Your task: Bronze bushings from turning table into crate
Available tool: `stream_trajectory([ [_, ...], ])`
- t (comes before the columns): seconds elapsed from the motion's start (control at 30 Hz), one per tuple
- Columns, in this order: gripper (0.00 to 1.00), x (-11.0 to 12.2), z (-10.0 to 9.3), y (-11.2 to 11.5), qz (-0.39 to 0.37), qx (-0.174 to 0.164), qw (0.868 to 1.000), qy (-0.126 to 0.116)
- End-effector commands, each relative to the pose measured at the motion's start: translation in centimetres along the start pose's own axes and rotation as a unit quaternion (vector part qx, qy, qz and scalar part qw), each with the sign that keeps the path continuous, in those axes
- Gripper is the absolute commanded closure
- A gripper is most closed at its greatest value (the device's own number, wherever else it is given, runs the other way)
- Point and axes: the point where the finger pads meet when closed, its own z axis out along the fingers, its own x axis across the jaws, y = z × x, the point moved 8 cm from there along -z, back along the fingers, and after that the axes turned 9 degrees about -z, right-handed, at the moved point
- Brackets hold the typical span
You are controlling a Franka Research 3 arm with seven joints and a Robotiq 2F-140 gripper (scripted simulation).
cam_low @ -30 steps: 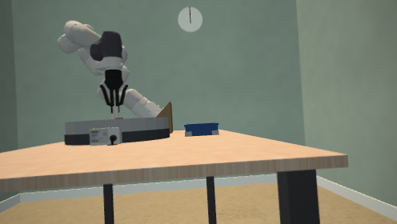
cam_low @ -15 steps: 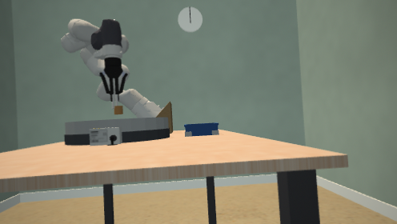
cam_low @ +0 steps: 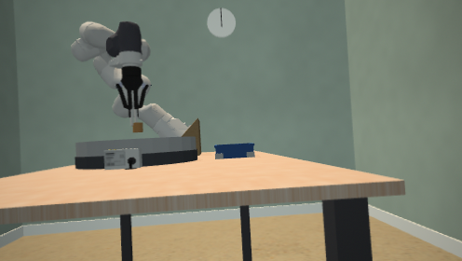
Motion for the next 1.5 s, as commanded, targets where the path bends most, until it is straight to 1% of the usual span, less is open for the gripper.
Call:
stream_trajectory([
  [0.0,1.00,0.0,-0.1,-0.1,-0.003,0.001,1.000,0.002],
  [0.97,1.00,0.2,-0.1,0.1,-0.003,0.001,1.000,0.002],
  [1.2,1.00,1.7,-0.1,1.4,-0.003,0.001,1.000,0.002],
  [1.27,1.00,1.7,-0.1,1.4,-0.003,0.001,1.000,0.002],
  [1.47,1.00,4.4,-0.1,3.6,-0.003,0.001,1.000,0.002],
])
